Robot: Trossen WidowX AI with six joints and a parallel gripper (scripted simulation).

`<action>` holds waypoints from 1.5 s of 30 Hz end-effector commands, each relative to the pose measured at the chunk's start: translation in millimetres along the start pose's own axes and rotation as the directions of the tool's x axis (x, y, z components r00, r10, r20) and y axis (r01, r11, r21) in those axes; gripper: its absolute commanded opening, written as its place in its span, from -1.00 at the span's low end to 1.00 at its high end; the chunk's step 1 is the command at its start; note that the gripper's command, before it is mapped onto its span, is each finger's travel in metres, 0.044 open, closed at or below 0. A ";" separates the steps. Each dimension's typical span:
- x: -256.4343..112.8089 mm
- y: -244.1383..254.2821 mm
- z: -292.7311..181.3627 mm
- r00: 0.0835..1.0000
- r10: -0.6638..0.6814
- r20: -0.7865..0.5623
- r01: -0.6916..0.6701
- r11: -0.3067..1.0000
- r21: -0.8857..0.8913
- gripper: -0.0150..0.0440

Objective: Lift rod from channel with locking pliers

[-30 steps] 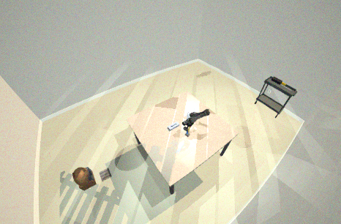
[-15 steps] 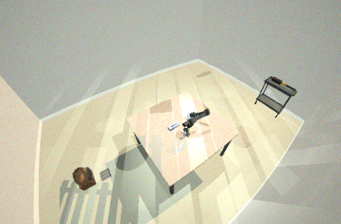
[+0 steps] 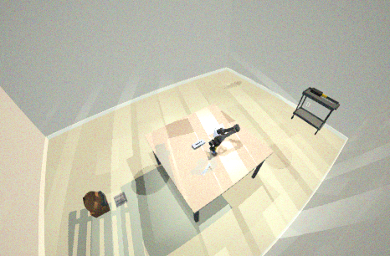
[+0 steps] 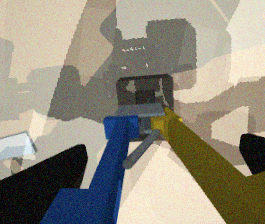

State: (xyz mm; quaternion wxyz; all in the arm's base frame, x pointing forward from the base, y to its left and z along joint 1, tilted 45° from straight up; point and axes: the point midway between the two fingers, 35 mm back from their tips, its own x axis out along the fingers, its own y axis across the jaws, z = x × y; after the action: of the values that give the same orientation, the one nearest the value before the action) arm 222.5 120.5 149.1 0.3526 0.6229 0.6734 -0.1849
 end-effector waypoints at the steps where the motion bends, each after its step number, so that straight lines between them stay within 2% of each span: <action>1: 0.1 0.3 0.3 1.000 0.002 0.002 -0.002 1.000 0.004 0.95; 45: 0.1 0.3 0.3 1.000 0.002 0.002 -0.002 1.000 0.004 0.75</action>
State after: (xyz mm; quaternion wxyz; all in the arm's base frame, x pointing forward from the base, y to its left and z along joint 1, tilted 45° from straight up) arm 222.5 120.6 149.0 0.3526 0.6230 0.6733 -0.1850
